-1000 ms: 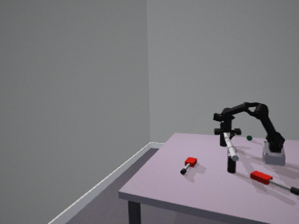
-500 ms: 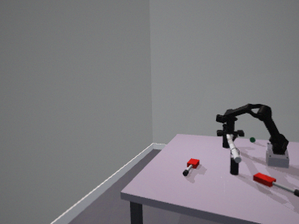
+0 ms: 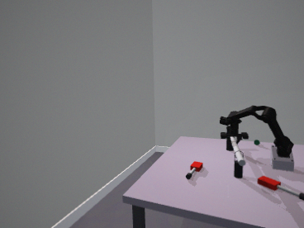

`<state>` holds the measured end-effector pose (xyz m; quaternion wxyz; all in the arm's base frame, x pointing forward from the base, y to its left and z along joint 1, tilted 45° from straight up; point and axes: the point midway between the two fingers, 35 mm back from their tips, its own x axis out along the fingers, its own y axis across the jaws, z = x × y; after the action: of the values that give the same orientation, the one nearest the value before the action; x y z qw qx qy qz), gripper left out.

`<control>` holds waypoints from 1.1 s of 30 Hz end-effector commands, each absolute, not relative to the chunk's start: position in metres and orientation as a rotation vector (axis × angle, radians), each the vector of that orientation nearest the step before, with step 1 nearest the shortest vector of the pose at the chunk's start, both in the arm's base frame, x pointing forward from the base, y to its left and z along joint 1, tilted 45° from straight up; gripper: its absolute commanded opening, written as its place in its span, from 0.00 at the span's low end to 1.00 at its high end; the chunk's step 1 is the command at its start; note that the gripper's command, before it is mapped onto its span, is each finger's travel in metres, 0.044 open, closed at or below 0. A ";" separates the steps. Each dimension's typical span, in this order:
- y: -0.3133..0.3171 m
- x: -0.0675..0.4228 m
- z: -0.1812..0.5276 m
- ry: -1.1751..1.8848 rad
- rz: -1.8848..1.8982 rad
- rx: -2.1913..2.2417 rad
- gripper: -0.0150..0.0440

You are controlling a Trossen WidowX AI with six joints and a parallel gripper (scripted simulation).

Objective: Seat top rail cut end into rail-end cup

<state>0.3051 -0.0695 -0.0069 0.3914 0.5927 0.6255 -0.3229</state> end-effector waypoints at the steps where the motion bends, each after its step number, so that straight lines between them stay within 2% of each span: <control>1: -0.072 0.305 -0.006 1.583 -0.824 1.501 0.25; 33: -0.076 0.306 -0.006 1.580 -0.826 1.498 0.25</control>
<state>0.3051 -0.0700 -0.0064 0.3902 0.5913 0.6275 -0.3229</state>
